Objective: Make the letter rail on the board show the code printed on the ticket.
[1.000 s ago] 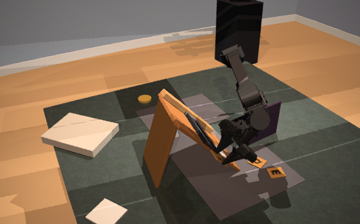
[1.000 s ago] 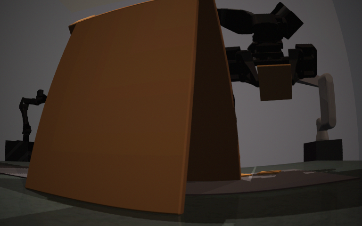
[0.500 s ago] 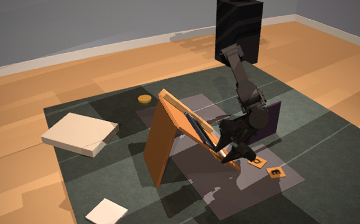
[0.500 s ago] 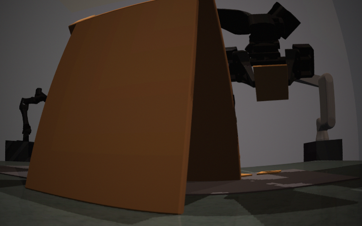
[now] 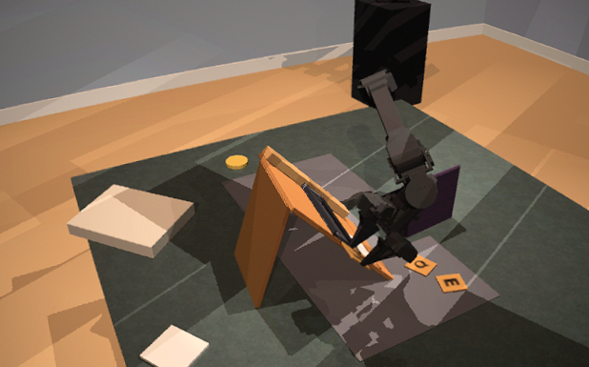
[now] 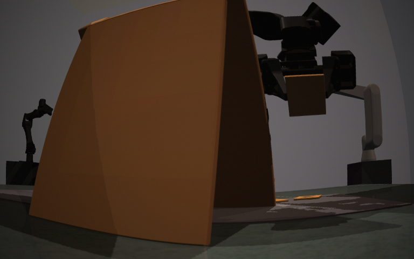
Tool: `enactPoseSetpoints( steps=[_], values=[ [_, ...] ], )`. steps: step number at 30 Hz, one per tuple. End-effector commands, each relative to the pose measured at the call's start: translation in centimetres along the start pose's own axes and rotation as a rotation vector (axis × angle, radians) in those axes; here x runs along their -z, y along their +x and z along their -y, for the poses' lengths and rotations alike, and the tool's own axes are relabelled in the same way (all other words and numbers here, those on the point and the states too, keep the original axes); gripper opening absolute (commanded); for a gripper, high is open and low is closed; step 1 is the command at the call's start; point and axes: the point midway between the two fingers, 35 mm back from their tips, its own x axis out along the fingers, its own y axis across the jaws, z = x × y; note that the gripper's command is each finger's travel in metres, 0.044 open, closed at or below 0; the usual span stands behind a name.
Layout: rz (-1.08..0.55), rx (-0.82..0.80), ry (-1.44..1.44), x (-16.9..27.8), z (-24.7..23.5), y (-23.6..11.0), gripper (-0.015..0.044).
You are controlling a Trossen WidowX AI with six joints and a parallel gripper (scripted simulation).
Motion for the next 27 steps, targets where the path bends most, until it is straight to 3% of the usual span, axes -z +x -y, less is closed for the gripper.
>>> enactPoseSetpoints(
  steps=[1,27],
  values=[
    [0.004,0.003,-0.005,-0.1,0.3,0.0,0.0],
    [0.004,0.003,-0.006,-0.1,1.5,0.0,0.0]
  ],
)
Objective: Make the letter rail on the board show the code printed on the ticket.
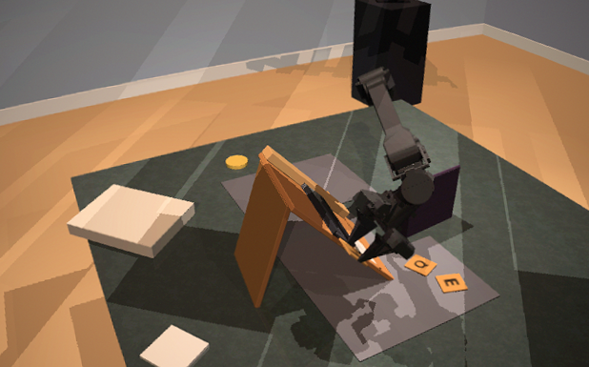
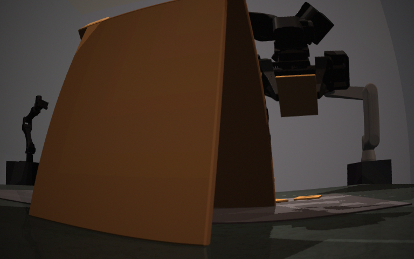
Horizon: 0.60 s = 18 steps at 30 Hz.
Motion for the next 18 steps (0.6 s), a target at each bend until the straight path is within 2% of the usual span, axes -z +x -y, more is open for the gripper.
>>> enactPoseSetpoints(
  steps=[1,18],
  values=[
    [0.004,0.003,-0.005,-0.07,0.31,-0.04,0.0],
    [0.004,0.003,-0.006,-0.05,1.09,-0.04,0.0]
  ],
)
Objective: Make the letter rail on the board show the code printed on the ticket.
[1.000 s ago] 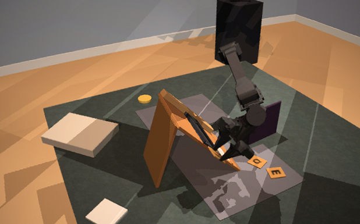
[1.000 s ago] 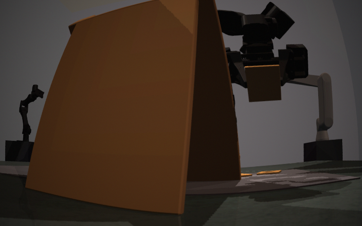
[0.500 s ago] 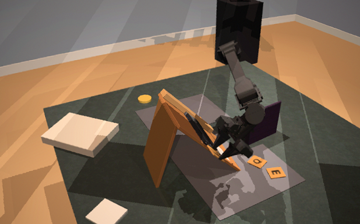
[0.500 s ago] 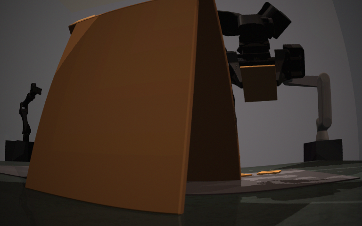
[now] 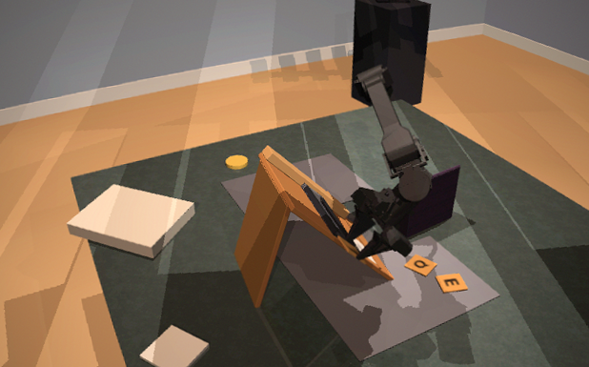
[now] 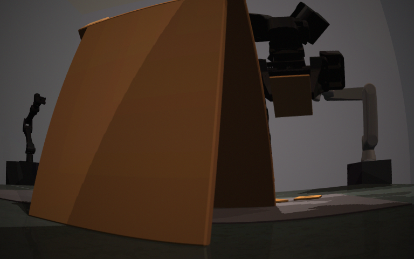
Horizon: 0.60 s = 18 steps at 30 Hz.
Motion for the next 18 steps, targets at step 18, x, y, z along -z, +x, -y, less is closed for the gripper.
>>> enactPoseSetpoints(
  steps=[18],
  values=[
    [0.004,0.003,-0.006,-0.04,1.15,-0.03,0.0]
  ],
)
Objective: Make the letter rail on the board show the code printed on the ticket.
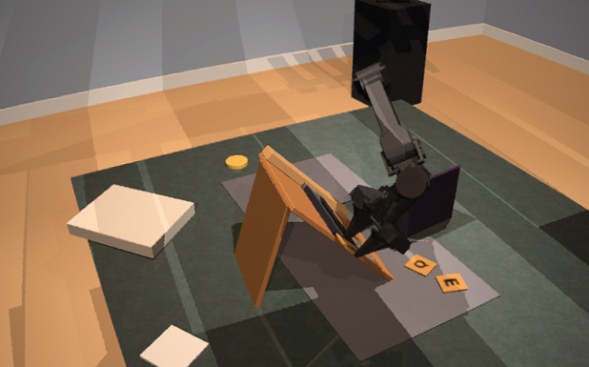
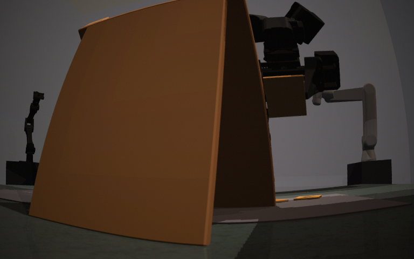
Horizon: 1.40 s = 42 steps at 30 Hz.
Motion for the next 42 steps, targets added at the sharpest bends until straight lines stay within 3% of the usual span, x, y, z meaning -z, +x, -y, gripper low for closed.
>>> enactPoseSetpoints(
  steps=[1,42],
  values=[
    [0.004,0.003,-0.006,-0.1,0.3,0.0,0.0],
    [0.004,0.004,-0.007,0.0,2.4,0.0,0.0]
  ],
)
